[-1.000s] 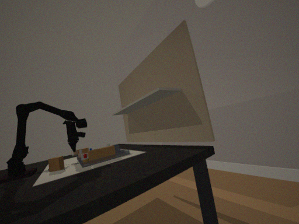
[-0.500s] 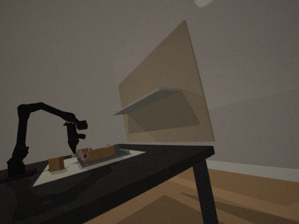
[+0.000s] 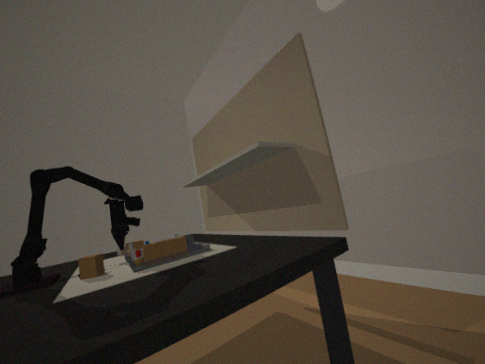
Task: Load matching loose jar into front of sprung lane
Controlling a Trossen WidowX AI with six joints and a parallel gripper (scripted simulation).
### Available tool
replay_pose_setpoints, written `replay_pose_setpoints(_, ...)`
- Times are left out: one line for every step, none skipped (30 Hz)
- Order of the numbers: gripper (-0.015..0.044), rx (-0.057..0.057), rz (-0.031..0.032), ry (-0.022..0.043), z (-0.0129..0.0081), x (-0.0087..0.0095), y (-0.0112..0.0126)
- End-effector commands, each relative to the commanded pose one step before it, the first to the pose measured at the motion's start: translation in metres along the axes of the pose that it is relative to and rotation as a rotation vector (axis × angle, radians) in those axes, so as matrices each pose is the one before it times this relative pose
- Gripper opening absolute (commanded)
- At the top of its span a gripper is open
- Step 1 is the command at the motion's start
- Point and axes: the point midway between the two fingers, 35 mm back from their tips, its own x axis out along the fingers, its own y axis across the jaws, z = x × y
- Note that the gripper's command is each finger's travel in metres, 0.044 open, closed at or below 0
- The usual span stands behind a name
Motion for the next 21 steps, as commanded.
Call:
replay_pose_setpoints(0.0,-0.0035,0.00054,-0.00154,0.0032,0.00094,0.00012)
replay_pose_setpoints(0.0,0.0,0.0,-0.00003,0.00036,0.00001,0.0)
replay_pose_setpoints(0.0,0.0,0.0,-0.00003,0.00036,0.00001,0.0)
replay_pose_setpoints(0.0,0.0,0.0,-0.00003,0.00036,0.00001,0.0)
replay_pose_setpoints(0.0,0.0,0.0,-0.00003,0.00036,0.00001,0.0)
replay_pose_setpoints(0.0,0.0,0.0,-0.00003,0.00036,0.00002,0.0)
replay_pose_setpoints(0.0,0.0,0.0,-0.00003,0.00036,0.00002,0.0)
replay_pose_setpoints(0.0,0.0,0.0,-0.00003,0.00036,0.00002,0.0)
replay_pose_setpoints(0.0,0.0,0.0,-0.00003,0.00036,0.00002,0.0)
replay_pose_setpoints(0.0,0.0,0.0,-0.00003,0.00036,0.00002,0.0)
replay_pose_setpoints(0.0,0.0,0.0,-0.00003,0.00036,0.00002,0.0)
replay_pose_setpoints(0.0,0.0,0.0,-0.00003,0.00036,0.00002,0.0)
replay_pose_setpoints(0.0,0.0,0.0,-0.00003,0.00036,0.00002,0.0)
replay_pose_setpoints(0.0,0.0,0.0,-0.00003,0.00036,0.00002,0.0)
replay_pose_setpoints(0.0,0.0,0.0,-0.00003,0.00036,0.00002,0.0)
replay_pose_setpoints(0.0,0.0,0.0,-0.00003,0.00036,0.00002,0.0)
replay_pose_setpoints(0.0,0.0,0.0,-0.00003,0.00036,0.00002,0.0)
replay_pose_setpoints(0.0,0.0,0.0,-0.00003,0.00036,0.00002,0.0)
replay_pose_setpoints(0.0,0.0,0.0,-0.00003,0.00036,0.00001,0.0)
replay_pose_setpoints(0.0,0.0,0.0,-0.00003,0.00036,0.00001,0.0)
replay_pose_setpoints(0.0,0.0,0.0,-0.00003,0.00036,0.00001,0.0)
